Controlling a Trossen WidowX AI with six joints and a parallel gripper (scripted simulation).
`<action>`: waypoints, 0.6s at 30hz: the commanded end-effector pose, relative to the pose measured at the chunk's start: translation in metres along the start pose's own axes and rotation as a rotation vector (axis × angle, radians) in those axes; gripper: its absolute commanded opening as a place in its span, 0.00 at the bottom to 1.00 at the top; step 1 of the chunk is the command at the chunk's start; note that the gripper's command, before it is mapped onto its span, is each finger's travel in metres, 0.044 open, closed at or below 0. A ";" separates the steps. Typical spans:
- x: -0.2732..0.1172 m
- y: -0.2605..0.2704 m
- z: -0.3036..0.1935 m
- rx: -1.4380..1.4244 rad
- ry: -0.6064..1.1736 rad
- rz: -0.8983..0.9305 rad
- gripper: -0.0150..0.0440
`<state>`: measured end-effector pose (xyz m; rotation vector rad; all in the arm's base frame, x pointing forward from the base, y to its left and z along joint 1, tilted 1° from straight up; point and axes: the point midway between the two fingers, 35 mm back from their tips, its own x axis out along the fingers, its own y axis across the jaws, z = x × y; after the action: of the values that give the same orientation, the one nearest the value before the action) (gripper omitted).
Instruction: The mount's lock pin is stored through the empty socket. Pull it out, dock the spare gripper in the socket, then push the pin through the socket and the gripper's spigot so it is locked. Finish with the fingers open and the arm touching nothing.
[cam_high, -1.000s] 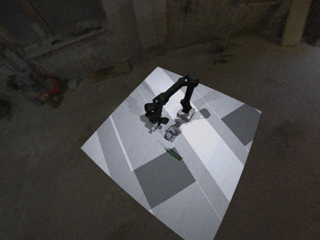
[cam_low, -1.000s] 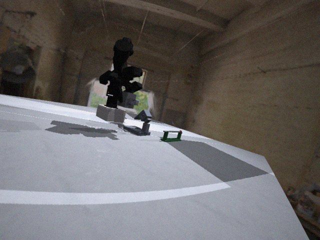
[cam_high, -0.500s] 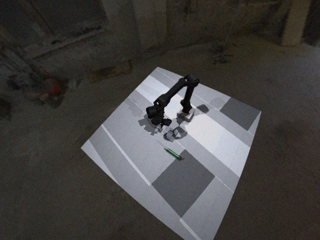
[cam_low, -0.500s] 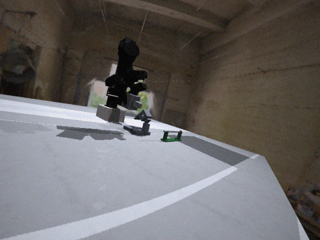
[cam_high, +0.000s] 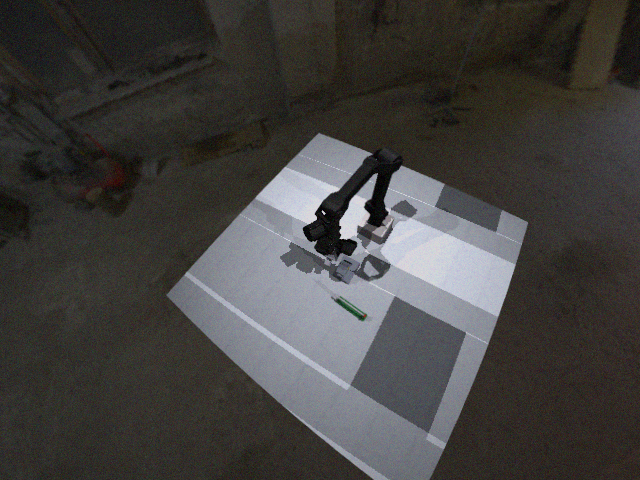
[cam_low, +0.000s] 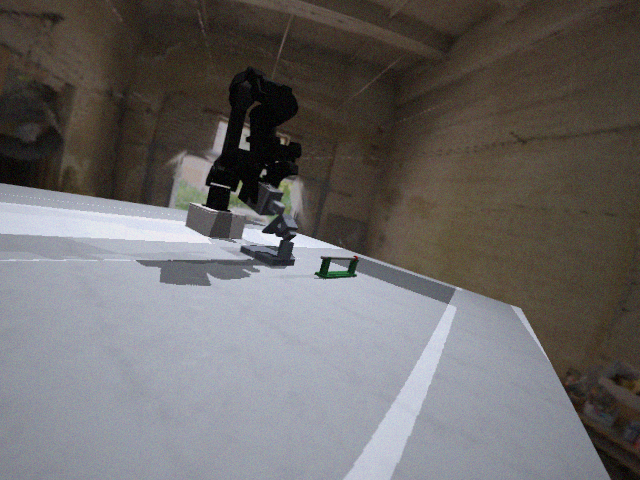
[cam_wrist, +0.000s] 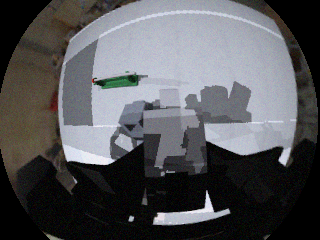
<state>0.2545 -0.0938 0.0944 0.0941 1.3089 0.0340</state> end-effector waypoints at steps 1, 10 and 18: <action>-0.004 0.007 0.000 0.001 0.028 -0.007 0.25; -0.007 0.028 -0.007 -0.004 0.104 -0.006 0.25; -0.010 0.047 -0.012 -0.011 0.159 0.004 0.25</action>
<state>0.2413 -0.0523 0.1013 0.0907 1.4569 0.0535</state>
